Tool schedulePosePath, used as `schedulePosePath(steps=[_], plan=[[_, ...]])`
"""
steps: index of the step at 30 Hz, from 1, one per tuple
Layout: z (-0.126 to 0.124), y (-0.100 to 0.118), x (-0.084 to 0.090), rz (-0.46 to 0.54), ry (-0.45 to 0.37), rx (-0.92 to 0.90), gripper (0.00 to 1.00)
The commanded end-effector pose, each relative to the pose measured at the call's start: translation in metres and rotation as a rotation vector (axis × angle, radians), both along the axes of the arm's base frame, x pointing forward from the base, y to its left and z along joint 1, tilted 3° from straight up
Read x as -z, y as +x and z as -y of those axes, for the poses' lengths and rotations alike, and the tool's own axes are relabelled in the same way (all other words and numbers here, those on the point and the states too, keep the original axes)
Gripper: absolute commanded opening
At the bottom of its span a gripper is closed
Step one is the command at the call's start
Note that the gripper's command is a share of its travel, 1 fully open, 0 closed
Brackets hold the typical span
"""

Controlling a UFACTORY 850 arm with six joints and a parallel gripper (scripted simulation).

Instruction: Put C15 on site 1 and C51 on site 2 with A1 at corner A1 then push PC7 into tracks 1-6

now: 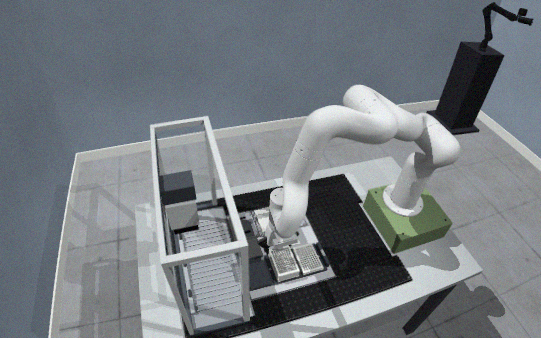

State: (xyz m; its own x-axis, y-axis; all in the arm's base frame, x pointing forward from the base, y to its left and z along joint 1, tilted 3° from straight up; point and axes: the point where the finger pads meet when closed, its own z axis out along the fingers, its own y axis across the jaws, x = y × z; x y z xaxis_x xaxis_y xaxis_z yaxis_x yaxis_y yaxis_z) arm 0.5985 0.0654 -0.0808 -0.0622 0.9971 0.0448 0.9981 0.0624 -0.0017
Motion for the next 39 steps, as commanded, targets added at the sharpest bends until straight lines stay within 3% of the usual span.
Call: schedulePosePath(steps=[1,39], plan=[[-0.001,0.001,-0.001,0.002,0.0,0.0,1.0],[-0.018,0.0,-0.002,0.002,0.0,0.0,1.0]])
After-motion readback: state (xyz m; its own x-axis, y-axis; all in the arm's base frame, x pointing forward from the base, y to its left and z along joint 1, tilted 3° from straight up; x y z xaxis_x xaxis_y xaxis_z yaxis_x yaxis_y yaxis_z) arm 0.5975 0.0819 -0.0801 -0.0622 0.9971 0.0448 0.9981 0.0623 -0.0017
